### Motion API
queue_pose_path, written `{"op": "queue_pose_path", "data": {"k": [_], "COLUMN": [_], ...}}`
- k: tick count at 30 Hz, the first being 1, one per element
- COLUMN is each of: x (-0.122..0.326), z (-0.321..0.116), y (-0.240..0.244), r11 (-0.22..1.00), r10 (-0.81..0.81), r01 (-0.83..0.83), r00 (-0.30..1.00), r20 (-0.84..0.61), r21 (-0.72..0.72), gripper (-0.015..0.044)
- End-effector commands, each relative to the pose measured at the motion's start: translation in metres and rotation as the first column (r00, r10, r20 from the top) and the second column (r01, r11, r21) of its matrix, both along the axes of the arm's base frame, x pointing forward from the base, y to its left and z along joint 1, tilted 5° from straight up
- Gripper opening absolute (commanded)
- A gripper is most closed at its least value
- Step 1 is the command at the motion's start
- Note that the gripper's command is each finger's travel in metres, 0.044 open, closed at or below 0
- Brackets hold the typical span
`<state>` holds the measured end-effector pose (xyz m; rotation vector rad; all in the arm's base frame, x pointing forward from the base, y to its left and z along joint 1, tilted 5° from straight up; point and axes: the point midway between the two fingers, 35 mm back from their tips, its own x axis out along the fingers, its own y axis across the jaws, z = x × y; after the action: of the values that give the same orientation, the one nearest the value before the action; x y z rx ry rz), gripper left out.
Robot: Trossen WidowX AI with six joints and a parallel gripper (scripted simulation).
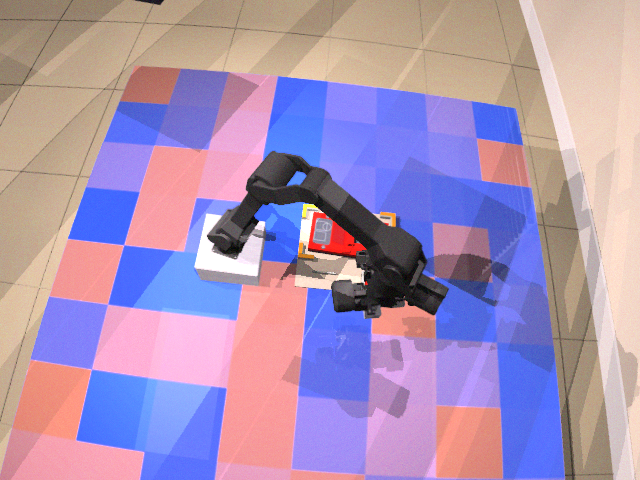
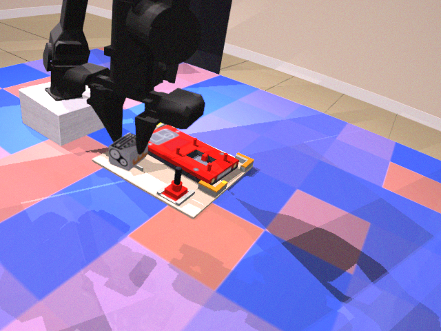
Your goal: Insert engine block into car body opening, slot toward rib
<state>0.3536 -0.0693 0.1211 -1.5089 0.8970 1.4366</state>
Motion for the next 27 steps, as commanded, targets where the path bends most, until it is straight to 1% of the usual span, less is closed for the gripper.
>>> {"op": "queue_pose_path", "data": {"k": [1, 8, 14, 27], "x": [0.002, 0.005, 0.006, 0.004], "z": [-0.001, -0.006, -0.012, -0.023], "y": [0.011, 0.033, 0.052, 0.093], "r11": [0.996, 0.969, 0.922, 0.753], "r10": [-0.087, -0.248, -0.386, -0.655], "r01": [0.087, 0.248, 0.387, 0.657], "r00": [0.996, 0.969, 0.922, 0.754], "r20": [0.001, -0.007, -0.019, -0.051], "r21": [0.001, 0.016, 0.028, 0.046], "gripper": [0.0000, 0.0000, 0.0000, 0.0000]}}
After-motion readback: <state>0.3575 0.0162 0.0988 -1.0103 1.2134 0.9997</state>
